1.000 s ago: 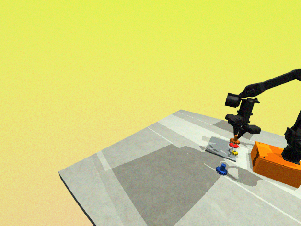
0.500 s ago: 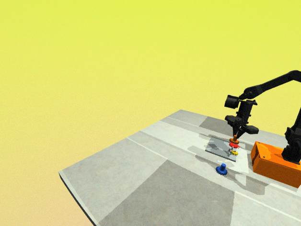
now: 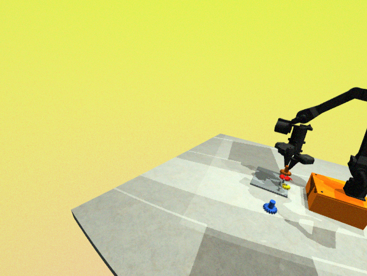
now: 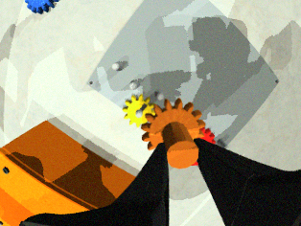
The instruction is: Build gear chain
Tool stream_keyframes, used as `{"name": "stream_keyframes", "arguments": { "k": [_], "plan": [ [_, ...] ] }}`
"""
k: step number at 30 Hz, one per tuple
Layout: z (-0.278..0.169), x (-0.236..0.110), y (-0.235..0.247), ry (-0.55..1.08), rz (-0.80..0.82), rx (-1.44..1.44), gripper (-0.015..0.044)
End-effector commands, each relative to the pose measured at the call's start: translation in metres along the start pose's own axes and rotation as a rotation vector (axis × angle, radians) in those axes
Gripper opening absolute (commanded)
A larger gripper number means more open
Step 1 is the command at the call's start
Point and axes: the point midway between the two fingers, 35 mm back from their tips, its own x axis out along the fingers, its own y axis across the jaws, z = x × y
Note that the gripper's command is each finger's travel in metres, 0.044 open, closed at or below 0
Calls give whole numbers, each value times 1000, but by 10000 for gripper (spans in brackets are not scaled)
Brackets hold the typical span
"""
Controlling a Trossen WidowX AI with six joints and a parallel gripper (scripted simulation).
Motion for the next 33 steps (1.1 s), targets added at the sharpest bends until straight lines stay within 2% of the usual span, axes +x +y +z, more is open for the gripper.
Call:
{"name": "stream_keyframes", "arguments": {
  "k": [1, 33],
  "plan": [
    [-7, 5, -3, 2, 7, -2, 0],
    [-16, 9, -9, 2, 6, -26, 0]
  ]
}}
